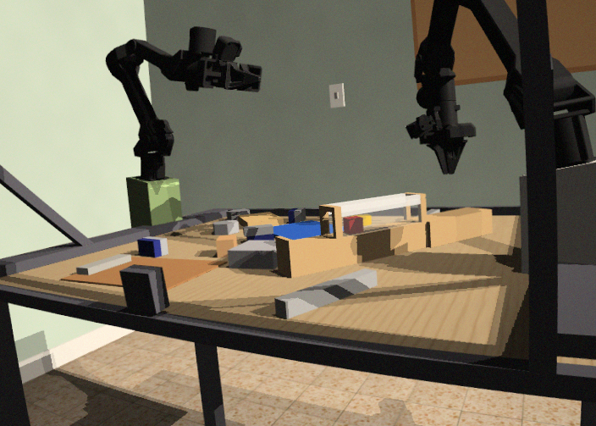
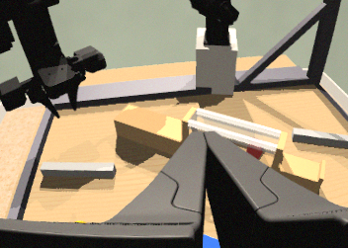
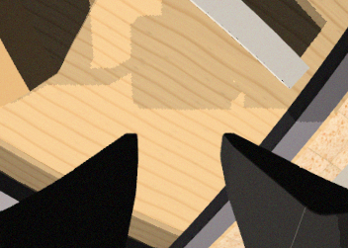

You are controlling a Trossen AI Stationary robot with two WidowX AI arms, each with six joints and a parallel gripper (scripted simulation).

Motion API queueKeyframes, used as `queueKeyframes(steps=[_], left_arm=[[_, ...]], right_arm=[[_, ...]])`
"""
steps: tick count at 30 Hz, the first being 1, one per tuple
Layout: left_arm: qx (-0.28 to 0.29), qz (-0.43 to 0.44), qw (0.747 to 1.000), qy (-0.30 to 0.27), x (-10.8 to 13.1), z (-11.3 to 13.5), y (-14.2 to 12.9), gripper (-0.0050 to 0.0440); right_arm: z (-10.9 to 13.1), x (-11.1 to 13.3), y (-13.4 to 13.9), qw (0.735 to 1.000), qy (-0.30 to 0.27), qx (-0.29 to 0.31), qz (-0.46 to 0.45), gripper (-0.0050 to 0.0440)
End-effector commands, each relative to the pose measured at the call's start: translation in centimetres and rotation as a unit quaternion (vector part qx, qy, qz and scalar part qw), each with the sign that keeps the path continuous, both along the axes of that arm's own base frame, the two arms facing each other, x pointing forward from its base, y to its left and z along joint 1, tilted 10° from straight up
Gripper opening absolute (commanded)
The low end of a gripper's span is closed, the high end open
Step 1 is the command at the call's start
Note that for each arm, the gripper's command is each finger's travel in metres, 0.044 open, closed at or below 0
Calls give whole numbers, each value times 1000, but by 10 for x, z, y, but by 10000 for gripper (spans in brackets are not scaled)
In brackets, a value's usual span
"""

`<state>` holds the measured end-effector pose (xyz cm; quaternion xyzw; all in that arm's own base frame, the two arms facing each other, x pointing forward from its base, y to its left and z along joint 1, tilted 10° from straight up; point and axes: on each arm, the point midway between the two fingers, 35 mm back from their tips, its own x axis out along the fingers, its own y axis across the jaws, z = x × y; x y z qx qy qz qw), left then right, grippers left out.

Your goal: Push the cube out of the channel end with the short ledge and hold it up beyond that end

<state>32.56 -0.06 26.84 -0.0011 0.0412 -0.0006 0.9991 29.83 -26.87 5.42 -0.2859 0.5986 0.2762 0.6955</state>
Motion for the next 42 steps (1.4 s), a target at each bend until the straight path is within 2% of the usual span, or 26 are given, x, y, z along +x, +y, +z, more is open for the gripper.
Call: queueKeyframes(steps=[1,12,14,25,32,42], left_arm=[[1,-1,1000,-31,-3,25,0,0],[2,-1,998,-62,-8,51,0,0],[2,-1,998,-62,-8,51,0,0],[2,-1,996,-87,-14,72,0,0],[2,-1,996,-84,-14,69,0,0],[2,-1,997,-81,-13,66,0,0]], right_arm=[[0,17,-7,996,-15,-24,84,150],[-20,46,-11,956,-26,-61,285,150],[-20,46,-11,956,-26,-61,285,150],[-40,72,-11,883,-33,-96,459,150],[-37,69,-11,895,-32,-92,435,150],[-33,68,-11,897,-34,-94,430,150]])
